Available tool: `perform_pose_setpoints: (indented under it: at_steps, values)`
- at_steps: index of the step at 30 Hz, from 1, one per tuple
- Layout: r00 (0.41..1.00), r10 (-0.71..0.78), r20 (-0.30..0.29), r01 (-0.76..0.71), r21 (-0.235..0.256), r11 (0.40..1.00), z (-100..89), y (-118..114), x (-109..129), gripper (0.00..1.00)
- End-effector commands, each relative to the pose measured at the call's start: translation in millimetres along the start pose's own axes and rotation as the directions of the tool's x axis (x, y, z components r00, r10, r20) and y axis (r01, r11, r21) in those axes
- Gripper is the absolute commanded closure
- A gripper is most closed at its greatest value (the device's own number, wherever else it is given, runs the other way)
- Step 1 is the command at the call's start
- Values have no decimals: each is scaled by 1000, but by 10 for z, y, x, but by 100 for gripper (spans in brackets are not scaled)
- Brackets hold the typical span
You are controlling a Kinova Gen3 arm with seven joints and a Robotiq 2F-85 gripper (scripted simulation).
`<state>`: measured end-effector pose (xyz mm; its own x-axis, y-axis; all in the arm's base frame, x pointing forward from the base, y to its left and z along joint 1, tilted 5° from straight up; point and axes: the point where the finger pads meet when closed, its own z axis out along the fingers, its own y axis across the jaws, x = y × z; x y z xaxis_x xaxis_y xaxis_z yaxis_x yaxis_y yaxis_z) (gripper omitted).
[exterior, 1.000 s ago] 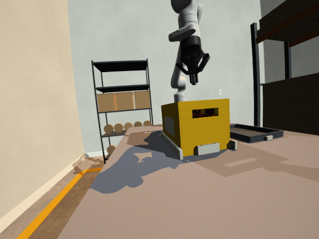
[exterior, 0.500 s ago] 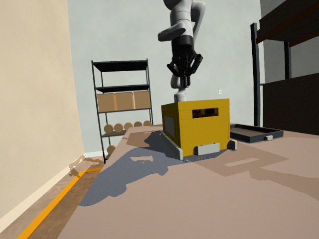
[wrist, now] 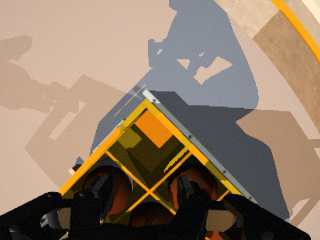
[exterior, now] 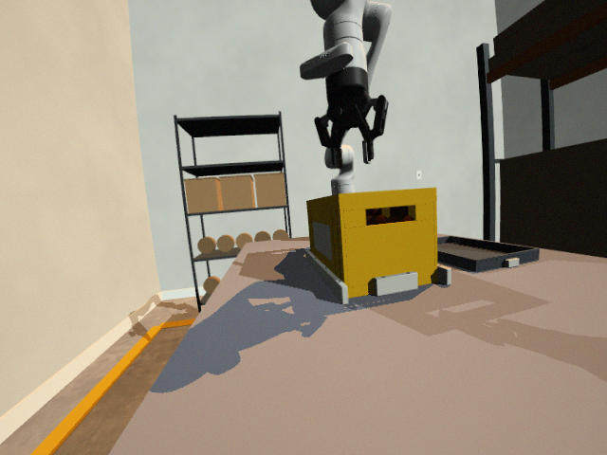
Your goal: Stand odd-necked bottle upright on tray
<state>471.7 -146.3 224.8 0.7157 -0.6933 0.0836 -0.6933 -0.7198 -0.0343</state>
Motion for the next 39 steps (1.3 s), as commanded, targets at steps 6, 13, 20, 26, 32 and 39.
perform_pose_setpoints:
  at_steps: [6, 13, 20, 26, 32, 39]
  values:
    - [1000, 0, -1, 0, 1, 1000, -7, -1, 4, 36]
    - [1000, 0, -1, 0, 1, 1000, -7, -1, 4, 36]
    - [1000, 0, -1, 0, 1, 1000, -6, -1, 4, 36]
    - [1000, 0, -1, 0, 1, 1000, 1, -1, 4, 36]
    - [1000, 0, -1, 0, 1, 1000, 30, -1, 4, 36]
    - [1000, 0, -1, 0, 1, 1000, 94, -2, 5, 36]
